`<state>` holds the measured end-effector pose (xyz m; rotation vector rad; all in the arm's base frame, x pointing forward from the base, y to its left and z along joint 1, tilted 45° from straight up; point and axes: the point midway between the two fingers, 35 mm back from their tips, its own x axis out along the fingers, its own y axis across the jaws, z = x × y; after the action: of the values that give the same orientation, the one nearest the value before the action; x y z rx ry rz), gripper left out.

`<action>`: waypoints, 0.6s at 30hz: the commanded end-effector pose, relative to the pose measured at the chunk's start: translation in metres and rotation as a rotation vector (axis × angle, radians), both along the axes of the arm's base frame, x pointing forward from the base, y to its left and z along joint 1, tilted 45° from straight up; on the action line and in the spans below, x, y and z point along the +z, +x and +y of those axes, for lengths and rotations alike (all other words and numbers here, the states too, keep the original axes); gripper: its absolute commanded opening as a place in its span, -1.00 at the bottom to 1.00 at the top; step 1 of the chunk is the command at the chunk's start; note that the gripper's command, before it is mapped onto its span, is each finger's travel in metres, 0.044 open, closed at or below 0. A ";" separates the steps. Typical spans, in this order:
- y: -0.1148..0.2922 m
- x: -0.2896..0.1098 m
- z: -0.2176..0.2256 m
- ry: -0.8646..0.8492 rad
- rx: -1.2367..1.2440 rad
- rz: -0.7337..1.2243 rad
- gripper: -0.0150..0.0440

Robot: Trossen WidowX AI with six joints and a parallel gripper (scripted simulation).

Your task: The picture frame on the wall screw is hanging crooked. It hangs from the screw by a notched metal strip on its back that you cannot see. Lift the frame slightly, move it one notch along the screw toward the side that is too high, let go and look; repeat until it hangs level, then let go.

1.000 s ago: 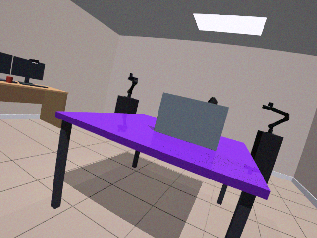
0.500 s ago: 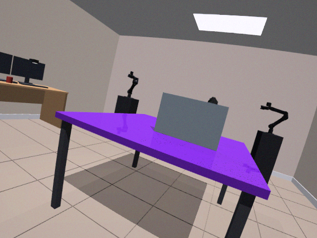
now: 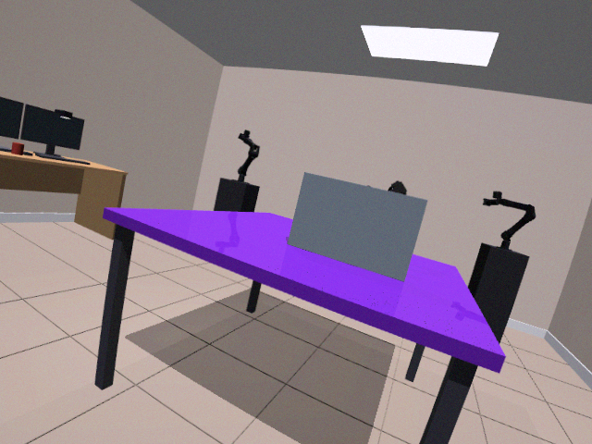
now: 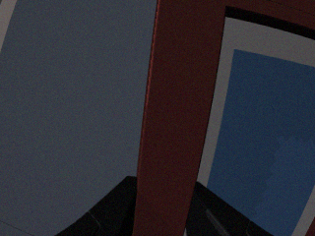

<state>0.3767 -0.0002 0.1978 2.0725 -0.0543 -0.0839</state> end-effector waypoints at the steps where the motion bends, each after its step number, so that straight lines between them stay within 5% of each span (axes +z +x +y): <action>1: 0.000 0.006 -0.003 -0.003 -0.009 -0.013 -0.49; 18: 0.000 0.005 -0.003 -0.003 -0.009 -0.013 -0.49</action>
<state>0.3765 -0.0015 0.2008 2.0728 -0.0574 -0.0806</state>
